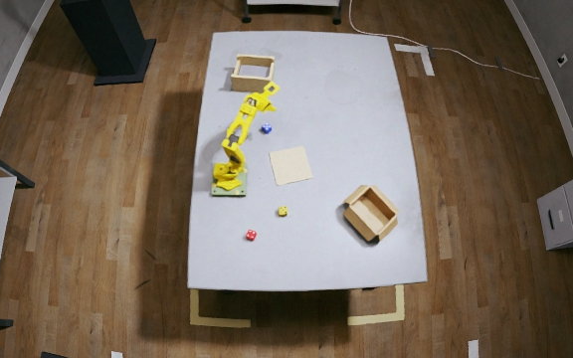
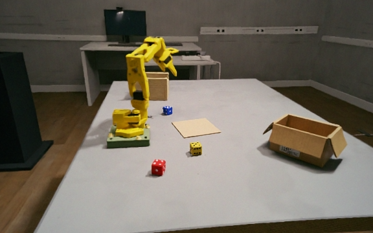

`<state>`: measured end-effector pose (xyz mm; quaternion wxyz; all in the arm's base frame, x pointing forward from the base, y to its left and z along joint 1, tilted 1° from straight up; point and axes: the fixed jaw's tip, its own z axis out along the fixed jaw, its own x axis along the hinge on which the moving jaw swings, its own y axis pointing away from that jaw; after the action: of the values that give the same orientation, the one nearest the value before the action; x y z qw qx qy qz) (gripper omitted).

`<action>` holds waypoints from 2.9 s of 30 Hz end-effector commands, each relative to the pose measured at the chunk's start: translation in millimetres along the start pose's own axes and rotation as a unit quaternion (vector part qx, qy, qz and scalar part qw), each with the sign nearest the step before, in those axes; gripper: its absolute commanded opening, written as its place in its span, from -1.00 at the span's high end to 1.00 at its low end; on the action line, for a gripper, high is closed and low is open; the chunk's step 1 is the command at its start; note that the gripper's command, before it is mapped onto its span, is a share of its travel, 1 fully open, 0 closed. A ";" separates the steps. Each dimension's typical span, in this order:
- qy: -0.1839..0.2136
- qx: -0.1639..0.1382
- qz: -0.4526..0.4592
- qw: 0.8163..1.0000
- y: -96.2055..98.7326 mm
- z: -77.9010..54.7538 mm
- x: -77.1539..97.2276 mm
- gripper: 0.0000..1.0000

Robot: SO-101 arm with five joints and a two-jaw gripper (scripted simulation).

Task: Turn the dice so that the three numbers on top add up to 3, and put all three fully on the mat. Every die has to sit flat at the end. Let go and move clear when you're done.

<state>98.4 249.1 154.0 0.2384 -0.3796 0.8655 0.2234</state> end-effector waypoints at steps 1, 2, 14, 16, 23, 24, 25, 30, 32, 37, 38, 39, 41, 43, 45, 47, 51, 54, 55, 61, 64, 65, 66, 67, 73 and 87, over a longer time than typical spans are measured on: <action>0.047 0.013 0.018 0.999 4.3 -1.6 -2.2 0.30; 0.052 0.015 0.021 0.998 4.7 -1.4 -2.0 0.30; 0.072 0.022 0.034 0.997 5.8 -0.8 -0.6 0.30; 0.072 0.023 0.034 0.997 5.8 -0.5 -0.5 0.30; 0.109 0.038 0.033 0.993 2.4 16.0 9.2 0.30; 0.120 0.042 0.033 0.991 1.4 20.6 12.2 0.30; 0.132 0.047 0.033 0.990 0.1 25.7 15.7 0.30; 0.186 0.070 0.032 0.979 -6.1 47.7 33.2 0.30; 0.200 0.076 0.032 0.976 -7.9 53.1 38.2 0.30; 0.262 0.101 0.031 0.959 -16.4 74.7 61.9 0.30; 0.271 0.105 0.031 0.956 -17.7 77.6 65.7 0.30; 0.279 0.108 0.031 0.954 -18.9 80.1 68.9 0.30; 0.290 0.113 0.031 0.950 -20.7 83.5 73.8 0.30; 0.296 0.115 0.031 0.948 -21.6 85.3 76.4 0.30; 0.298 0.116 0.031 0.947 -21.9 85.8 77.2 0.30; 0.298 0.116 0.031 0.947 -21.9 85.8 77.2 0.30; 0.308 0.124 0.040 0.942 -23.2 84.8 80.4 0.30; 0.308 0.124 0.040 0.942 -23.2 84.8 80.4 0.30; 0.308 0.124 0.040 0.942 -23.2 84.8 80.4 0.30; 0.308 0.124 0.040 0.942 -23.2 84.8 80.4 0.30; 0.308 0.124 0.040 0.942 -23.2 84.8 80.4 0.30; 0.308 0.124 0.040 0.942 -23.2 84.8 80.4 0.30; 0.308 0.124 0.040 0.942 -23.2 84.8 80.4 0.30; 0.308 0.124 0.040 0.942 -23.3 84.8 80.4 0.30; 0.308 0.124 0.040 0.942 -23.6 86.4 81.4 0.30; 0.308 0.124 0.040 0.942 -26.7 99.8 89.8 0.30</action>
<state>91.6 241.4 27.8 0.0040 -0.3645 0.9312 0.0035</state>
